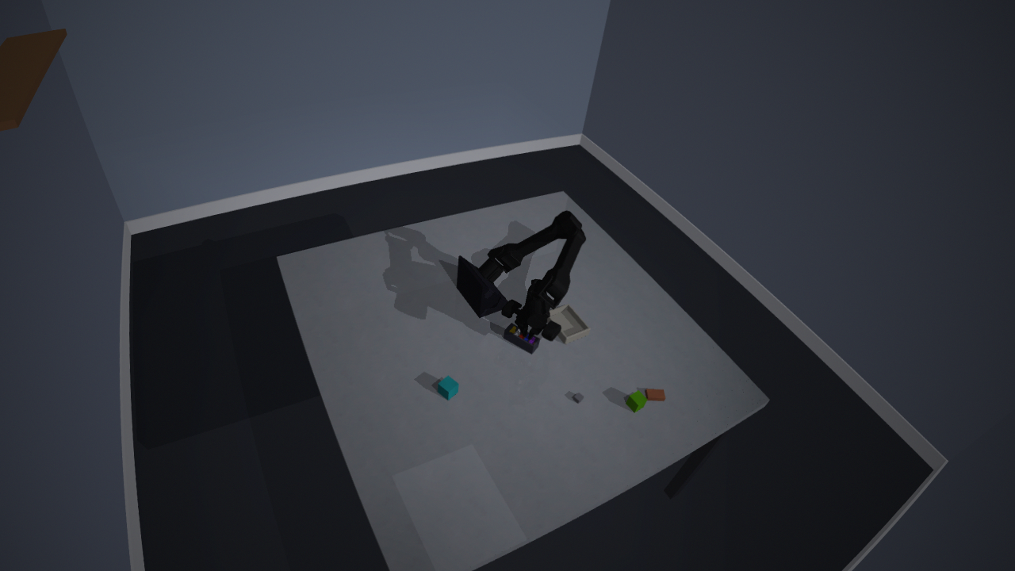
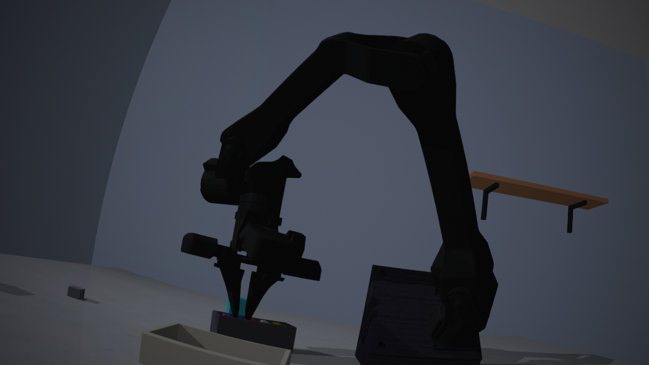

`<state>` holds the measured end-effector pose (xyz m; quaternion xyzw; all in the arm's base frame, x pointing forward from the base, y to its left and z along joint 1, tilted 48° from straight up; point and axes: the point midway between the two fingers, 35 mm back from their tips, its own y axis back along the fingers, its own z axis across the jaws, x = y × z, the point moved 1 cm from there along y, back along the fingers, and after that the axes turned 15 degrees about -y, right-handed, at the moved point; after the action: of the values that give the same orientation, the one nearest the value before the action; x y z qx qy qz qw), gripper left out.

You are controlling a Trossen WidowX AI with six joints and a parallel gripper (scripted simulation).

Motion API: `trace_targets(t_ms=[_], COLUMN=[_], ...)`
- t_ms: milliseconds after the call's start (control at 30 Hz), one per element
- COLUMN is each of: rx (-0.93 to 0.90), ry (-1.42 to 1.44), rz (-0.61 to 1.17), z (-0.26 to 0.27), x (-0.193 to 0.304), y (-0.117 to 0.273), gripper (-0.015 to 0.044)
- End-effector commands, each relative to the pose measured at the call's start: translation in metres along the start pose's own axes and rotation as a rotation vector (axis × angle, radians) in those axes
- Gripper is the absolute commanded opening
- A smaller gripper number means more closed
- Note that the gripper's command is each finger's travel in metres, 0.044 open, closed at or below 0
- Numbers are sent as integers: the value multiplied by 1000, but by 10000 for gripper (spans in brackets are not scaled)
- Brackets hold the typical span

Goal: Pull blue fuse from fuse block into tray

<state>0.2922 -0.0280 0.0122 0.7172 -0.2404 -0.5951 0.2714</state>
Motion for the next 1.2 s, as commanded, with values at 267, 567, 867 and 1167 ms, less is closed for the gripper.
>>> trace_targets(t_ms=[267,567,867,1167], rx=[-1,-1,0,0], ry=[0,0,-1,-2], rz=[-1,-1,0,0], z=[0,0,0,0], x=[0,0,0,0], y=[-3,-3,1,6], gripper=[35,0,0,0])
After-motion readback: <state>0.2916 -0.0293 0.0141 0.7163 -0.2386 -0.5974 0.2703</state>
